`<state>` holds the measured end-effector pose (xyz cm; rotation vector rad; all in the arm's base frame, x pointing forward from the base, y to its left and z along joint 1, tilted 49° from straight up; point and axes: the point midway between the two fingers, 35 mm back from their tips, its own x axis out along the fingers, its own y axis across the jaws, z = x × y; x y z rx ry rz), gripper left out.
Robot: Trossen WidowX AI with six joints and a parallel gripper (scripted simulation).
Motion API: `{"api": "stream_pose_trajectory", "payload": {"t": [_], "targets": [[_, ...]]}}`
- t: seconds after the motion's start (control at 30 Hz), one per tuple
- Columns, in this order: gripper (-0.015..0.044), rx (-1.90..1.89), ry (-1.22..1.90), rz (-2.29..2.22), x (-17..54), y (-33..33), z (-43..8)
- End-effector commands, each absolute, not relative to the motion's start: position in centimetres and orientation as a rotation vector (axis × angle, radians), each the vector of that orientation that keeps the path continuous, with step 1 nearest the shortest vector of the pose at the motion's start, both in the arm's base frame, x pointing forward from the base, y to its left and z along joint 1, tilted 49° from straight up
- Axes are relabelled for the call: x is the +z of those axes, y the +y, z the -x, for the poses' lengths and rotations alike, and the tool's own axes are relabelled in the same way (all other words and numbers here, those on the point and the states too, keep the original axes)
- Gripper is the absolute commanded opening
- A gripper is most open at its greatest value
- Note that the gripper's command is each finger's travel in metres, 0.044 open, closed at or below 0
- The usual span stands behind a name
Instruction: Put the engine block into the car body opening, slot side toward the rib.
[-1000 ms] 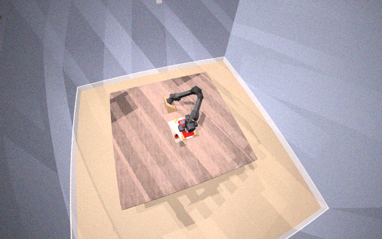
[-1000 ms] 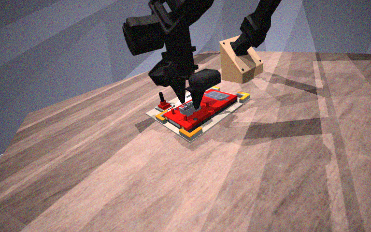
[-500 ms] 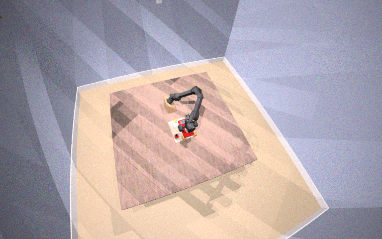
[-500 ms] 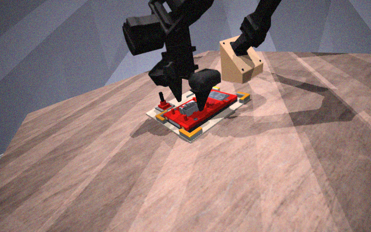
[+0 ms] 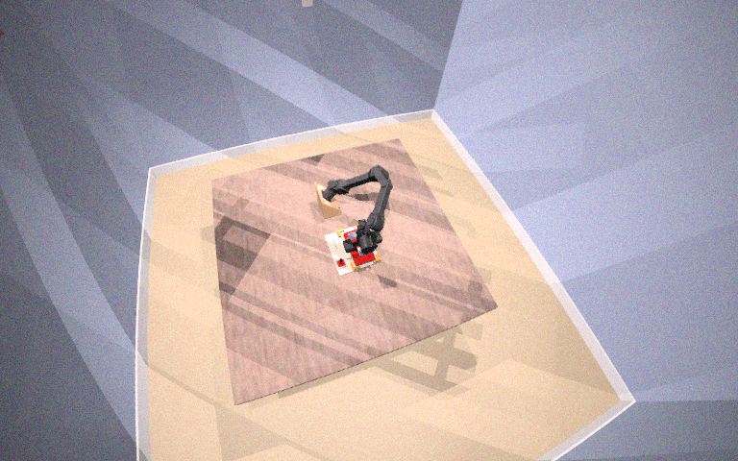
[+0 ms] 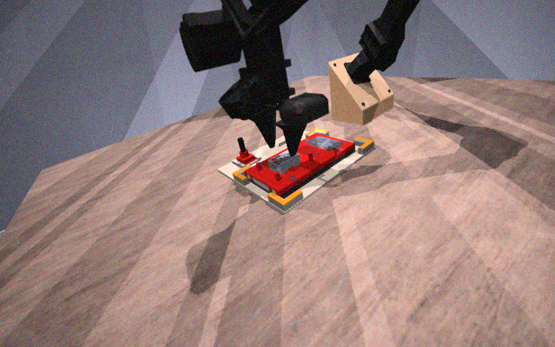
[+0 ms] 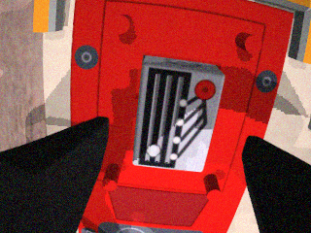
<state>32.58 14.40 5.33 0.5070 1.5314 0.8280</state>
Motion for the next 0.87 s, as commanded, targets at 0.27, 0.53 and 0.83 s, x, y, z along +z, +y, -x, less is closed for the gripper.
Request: {"api": "stream_pose_trajectory", "payload": {"t": [0.27,0.53,0.83], "targets": [[0.0,0.832,1.529,-0.505,5.41,14.4,-32.61],[0.0,0.832,1.529,-0.505,5.41,14.4,-32.61],[0.0,0.832,1.529,-0.505,5.4,14.4,-32.61]]}}
